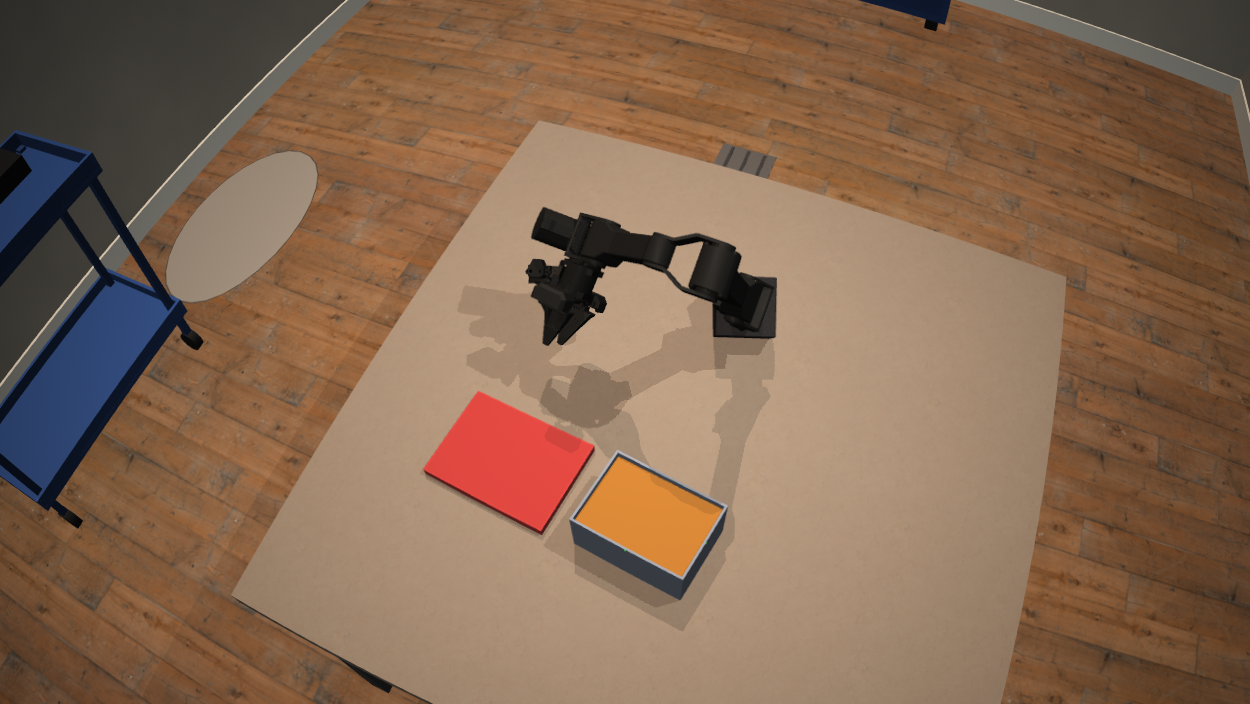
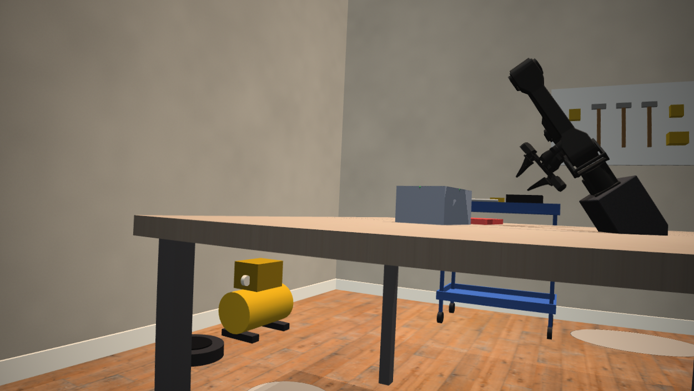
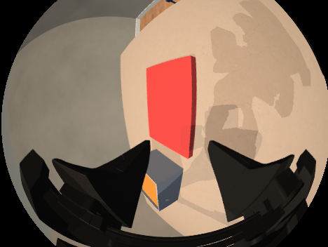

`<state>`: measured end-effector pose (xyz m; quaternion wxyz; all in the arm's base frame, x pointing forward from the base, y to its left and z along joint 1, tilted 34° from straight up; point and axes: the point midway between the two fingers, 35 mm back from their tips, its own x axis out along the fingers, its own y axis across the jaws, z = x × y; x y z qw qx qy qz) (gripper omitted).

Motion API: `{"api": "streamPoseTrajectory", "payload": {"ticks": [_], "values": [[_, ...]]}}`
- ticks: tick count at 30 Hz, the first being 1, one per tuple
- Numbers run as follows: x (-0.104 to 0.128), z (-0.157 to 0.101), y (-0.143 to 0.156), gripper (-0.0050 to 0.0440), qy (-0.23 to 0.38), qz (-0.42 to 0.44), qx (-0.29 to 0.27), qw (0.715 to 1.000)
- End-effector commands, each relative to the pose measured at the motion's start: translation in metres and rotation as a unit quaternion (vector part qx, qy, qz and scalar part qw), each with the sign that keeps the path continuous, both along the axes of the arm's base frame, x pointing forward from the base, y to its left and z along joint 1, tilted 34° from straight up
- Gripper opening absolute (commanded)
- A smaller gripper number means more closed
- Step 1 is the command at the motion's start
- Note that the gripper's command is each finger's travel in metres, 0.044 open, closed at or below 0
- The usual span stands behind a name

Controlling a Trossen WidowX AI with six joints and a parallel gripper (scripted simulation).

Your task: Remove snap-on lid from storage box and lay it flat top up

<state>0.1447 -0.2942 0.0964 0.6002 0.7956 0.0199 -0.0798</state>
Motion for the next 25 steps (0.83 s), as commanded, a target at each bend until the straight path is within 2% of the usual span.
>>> {"api": "streamPoseTrajectory", "payload": {"ticks": [1,8,25], "values": [[0.0000,0.0005,0.0001,0.0176,-0.002,0.001,-0.001,1.000],[0.0000,0.0005,0.0001,0.0008,-0.002,0.001,-0.001,1.000],[0.0000,0.0005,0.0001,0.0000,-0.002,0.001,-0.001,1.000]]}}
